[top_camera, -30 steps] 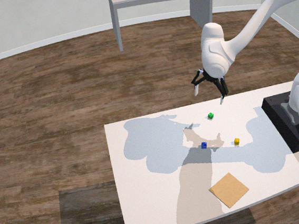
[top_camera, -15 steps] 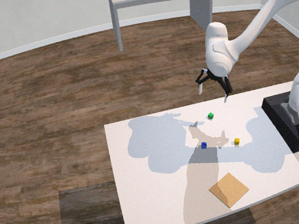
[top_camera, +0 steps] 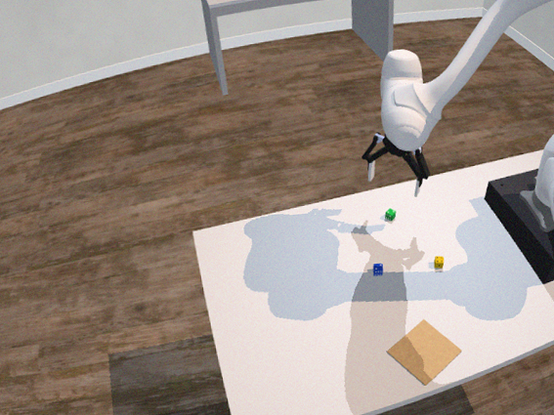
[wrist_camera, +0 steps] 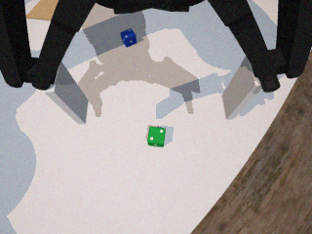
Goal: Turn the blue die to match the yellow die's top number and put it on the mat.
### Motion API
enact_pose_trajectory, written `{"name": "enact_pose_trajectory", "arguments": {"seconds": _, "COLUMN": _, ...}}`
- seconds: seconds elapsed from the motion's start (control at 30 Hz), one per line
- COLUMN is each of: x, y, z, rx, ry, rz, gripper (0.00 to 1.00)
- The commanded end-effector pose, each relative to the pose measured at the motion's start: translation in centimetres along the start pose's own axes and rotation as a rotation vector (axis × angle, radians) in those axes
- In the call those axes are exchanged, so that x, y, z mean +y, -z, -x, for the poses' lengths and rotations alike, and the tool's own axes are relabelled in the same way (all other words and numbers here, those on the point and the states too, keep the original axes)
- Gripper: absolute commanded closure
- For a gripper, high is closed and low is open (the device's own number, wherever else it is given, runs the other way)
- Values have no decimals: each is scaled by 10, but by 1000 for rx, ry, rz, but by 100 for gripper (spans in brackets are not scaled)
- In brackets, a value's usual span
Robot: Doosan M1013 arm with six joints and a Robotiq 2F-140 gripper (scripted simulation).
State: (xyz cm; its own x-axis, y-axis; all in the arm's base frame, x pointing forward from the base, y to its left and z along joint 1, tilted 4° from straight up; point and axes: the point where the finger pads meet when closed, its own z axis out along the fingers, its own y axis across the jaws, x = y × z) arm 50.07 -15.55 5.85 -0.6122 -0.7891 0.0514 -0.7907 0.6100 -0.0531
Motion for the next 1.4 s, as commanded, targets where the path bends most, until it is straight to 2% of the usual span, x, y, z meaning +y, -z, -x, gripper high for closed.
{"name": "enact_pose_trajectory", "arguments": {"seconds": 0.0, "x": 0, "y": -30, "z": -4, "rx": 5, "ry": 6, "rz": 1, "gripper": 0}}
{"name": "enact_pose_trajectory", "arguments": {"seconds": 0.17, "x": -1, "y": -57, "z": -5, "rx": 5, "ry": 6, "rz": 1, "gripper": 0}}
{"name": "enact_pose_trajectory", "arguments": {"seconds": 0.3, "x": -1, "y": -65, "z": -5, "rx": 5, "ry": 6, "rz": 1, "gripper": 0}}
{"name": "enact_pose_trajectory", "arguments": {"seconds": 1.37, "x": -1, "y": -65, "z": -5, "rx": 5, "ry": 6, "rz": 1, "gripper": 0}}
